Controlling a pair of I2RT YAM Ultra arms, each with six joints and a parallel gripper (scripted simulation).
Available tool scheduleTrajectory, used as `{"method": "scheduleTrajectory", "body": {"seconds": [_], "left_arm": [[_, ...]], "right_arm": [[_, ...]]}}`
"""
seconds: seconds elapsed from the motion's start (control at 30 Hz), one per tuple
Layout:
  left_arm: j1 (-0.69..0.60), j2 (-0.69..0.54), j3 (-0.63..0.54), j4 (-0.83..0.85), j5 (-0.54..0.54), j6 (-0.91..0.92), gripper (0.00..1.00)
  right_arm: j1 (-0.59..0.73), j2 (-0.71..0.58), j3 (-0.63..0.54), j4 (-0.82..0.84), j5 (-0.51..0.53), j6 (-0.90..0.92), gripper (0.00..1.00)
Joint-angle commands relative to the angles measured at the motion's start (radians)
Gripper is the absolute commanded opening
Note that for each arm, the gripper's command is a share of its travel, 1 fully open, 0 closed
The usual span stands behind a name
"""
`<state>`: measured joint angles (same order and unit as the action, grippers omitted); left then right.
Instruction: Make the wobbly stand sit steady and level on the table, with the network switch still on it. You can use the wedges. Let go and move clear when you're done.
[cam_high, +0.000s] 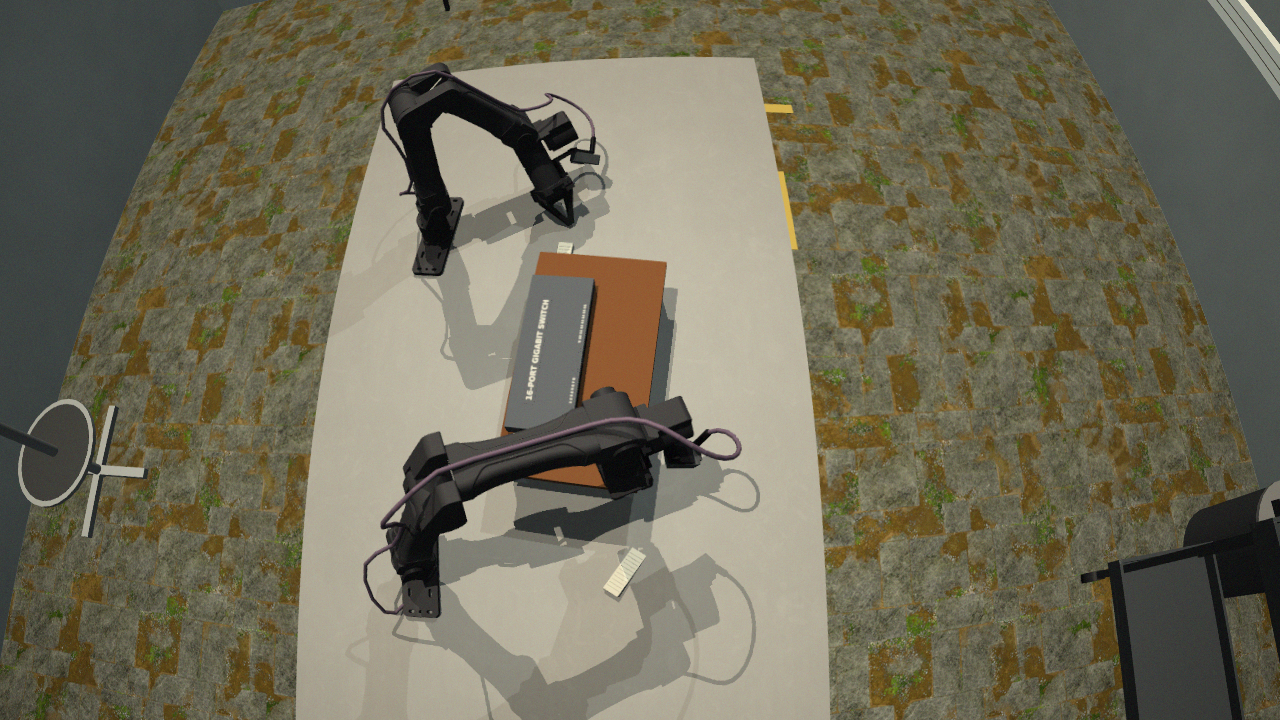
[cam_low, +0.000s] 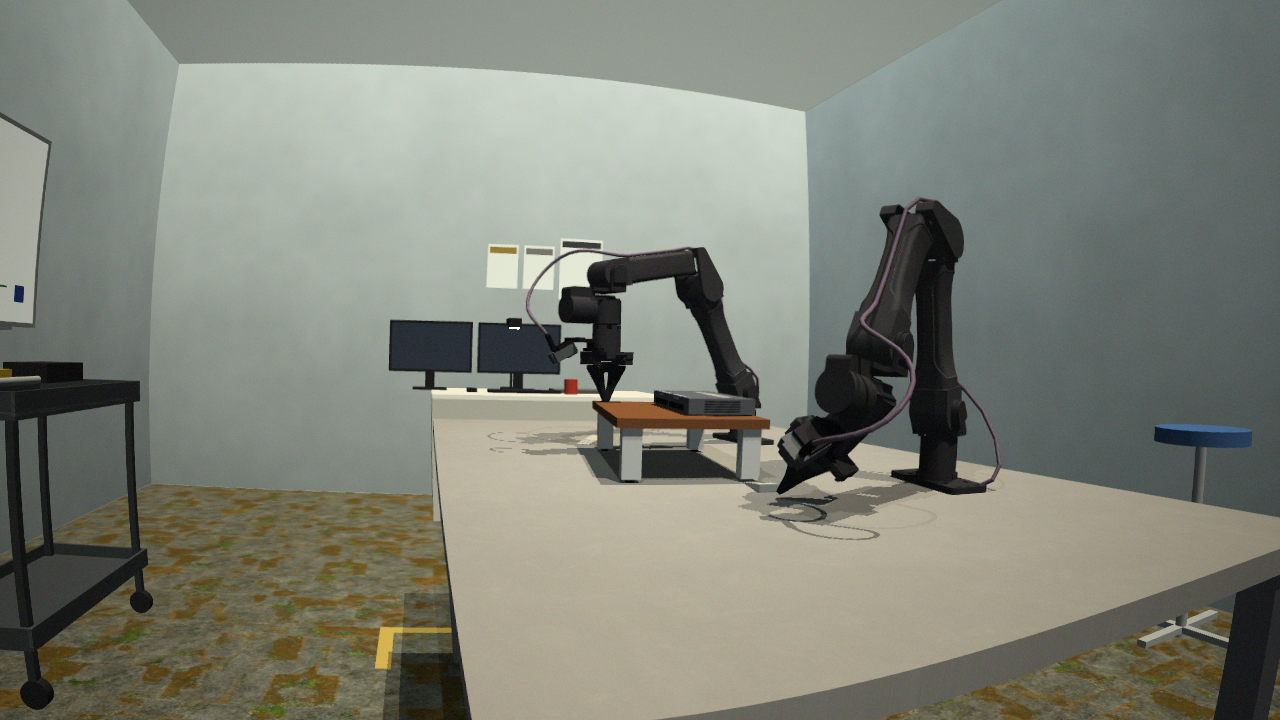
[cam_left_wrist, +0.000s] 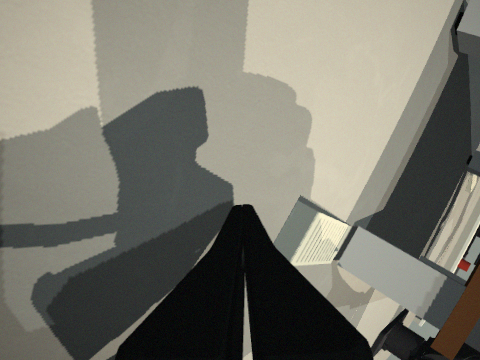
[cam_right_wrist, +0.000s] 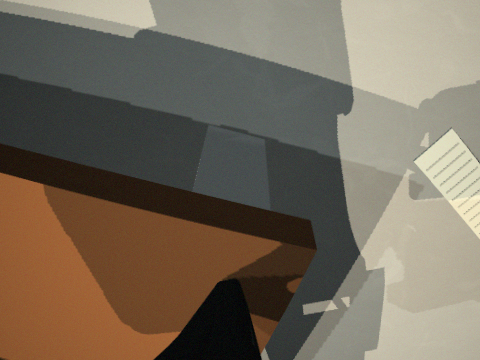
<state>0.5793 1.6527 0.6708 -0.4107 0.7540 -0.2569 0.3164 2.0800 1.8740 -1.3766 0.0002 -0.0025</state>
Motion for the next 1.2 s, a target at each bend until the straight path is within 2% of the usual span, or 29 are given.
{"method": "scheduleTrajectory", "body": {"seconds": [0.0, 0.07, 0.2, 0.27, 0.33, 0.83, 1.17], "left_arm": [[-0.008, -0.02, 0.035, 0.021, 0.015, 0.002, 0.0], [-0.018, -0.034, -0.038, 0.032, 0.013, -0.015, 0.0], [-0.018, -0.029, -0.014, 0.031, 0.013, -0.009, 0.0], [-0.025, -0.04, -0.046, 0.04, -0.006, -0.024, 0.0], [-0.027, -0.037, -0.023, 0.044, -0.001, -0.03, 0.0], [-0.052, -0.06, -0.07, 0.07, -0.011, -0.059, 0.0], [-0.069, -0.072, -0.062, 0.089, -0.017, -0.084, 0.0]], "right_arm": [[0.007, 0.003, -0.011, 0.015, 0.001, 0.0, 0.0], [0.007, 0.003, -0.011, 0.015, 0.001, 0.0, 0.0], [0.007, 0.003, -0.011, 0.015, 0.001, 0.0, 0.0], [0.007, 0.003, -0.011, 0.015, 0.001, 0.0, 0.0], [0.007, 0.003, -0.011, 0.015, 0.001, 0.0, 0.0], [0.007, 0.003, -0.011, 0.015, 0.001, 0.0, 0.0], [0.007, 0.003, -0.011, 0.015, 0.001, 0.0, 0.0]]}}
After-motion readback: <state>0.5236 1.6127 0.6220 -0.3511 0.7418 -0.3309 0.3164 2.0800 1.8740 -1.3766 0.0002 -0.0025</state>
